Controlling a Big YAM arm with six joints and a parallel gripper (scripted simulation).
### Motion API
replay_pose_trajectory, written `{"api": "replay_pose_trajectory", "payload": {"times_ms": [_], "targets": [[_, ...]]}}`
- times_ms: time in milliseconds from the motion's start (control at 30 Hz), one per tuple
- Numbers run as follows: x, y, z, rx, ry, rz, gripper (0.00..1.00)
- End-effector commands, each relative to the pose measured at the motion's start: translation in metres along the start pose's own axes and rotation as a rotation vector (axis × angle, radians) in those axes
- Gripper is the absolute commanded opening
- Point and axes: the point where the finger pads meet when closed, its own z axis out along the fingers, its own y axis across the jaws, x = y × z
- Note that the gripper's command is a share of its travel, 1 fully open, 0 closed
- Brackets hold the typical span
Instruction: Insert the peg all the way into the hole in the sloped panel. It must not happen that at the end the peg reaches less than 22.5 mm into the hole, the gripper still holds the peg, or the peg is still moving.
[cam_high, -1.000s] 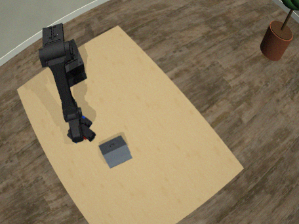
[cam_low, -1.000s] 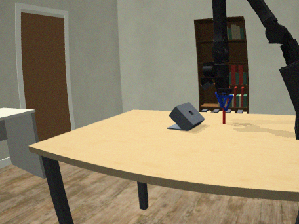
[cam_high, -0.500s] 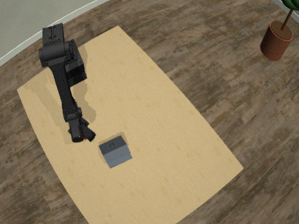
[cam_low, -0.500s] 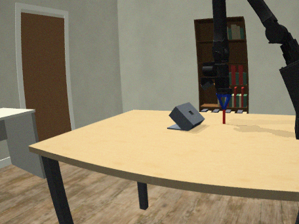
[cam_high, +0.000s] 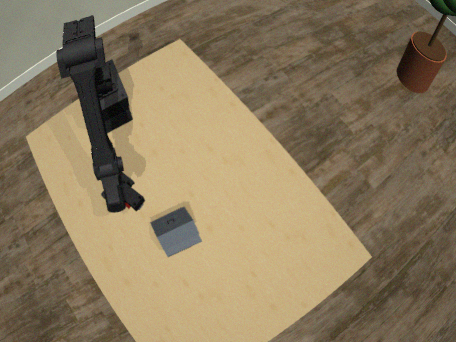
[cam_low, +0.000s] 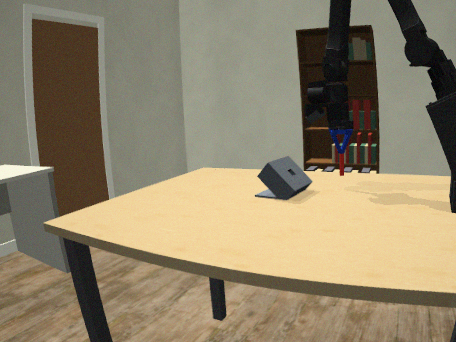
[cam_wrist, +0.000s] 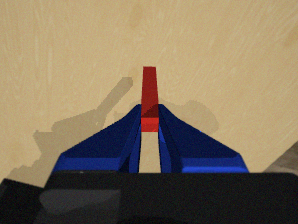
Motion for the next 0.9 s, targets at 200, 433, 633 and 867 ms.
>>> {"api": "replay_pose_trajectory", "payload": {"times_ms": [200, 433, 633, 867], "targets": [[-0.009, -0.005, -0.029, 0.025, -0.027, -0.001, 0.00], [-0.011, 0.002, -0.026, 0.042, -0.044, 0.011, 0.00], [-0.017, 0.007, -0.027, 0.074, -0.079, 0.031, 0.00], [-0.027, 0.007, -0.029, 0.103, -0.118, 0.048, 0.00]]}}
